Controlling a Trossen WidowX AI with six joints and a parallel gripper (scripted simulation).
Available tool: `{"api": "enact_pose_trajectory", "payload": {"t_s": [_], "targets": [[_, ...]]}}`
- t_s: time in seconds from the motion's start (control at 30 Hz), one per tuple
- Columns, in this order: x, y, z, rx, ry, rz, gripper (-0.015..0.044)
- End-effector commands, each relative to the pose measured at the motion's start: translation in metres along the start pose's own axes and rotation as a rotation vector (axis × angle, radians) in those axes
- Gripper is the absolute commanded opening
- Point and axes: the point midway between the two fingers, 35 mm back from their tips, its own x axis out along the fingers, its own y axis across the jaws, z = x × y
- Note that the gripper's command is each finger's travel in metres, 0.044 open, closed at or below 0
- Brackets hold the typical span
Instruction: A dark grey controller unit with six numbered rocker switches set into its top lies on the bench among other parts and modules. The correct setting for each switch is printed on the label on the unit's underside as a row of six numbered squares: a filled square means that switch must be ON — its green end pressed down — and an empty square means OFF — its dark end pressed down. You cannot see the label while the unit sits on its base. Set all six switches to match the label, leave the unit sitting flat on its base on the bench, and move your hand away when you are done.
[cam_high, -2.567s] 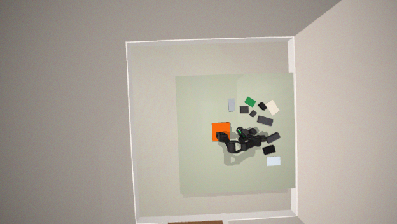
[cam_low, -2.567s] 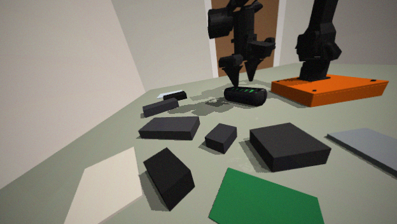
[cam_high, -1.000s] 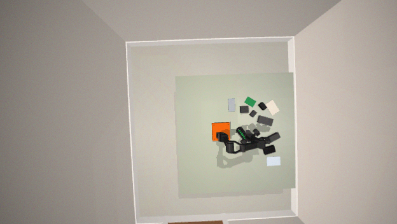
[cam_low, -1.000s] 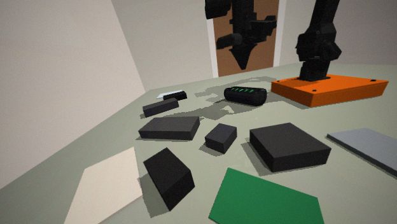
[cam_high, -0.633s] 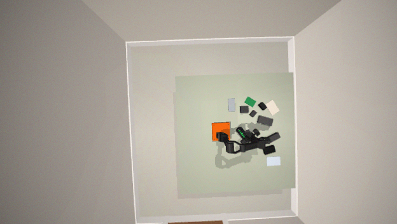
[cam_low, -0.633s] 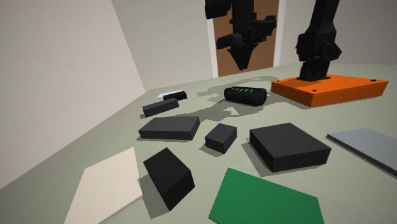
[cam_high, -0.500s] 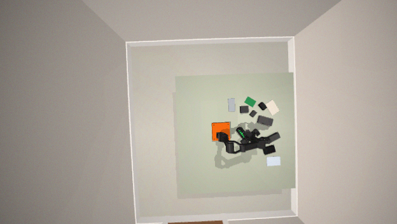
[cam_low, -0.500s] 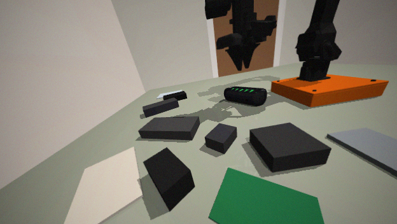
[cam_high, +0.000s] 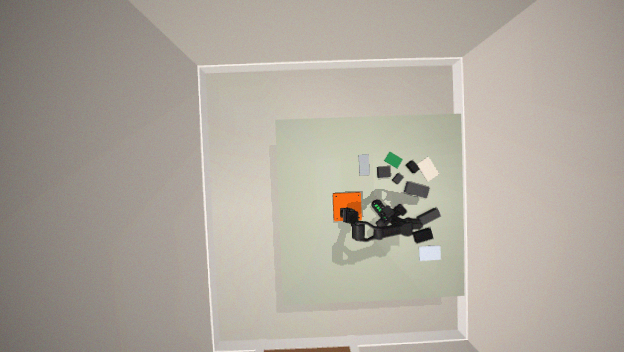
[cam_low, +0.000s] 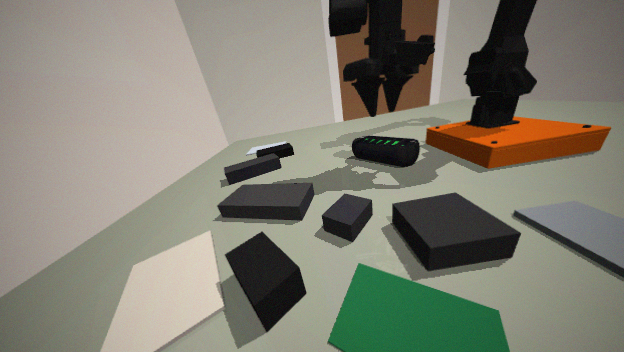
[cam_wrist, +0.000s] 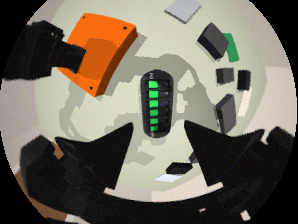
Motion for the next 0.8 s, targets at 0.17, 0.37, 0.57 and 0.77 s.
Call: {"api": "enact_pose_trajectory", "payload": {"t_s": [0.17, 0.37, 0.57, 0.77], "targets": [[0.045, 0.046, 0.003, 0.023, 0.009, -0.141, 0.0125], [0.045, 0.047, 0.003, 0.024, 0.01, -0.144, 0.0], [0.045, 0.047, 0.003, 0.024, 0.01, -0.144, 0.0], [0.049, 0.047, 0.003, 0.024, 0.01, -0.144, 0.0]]}}
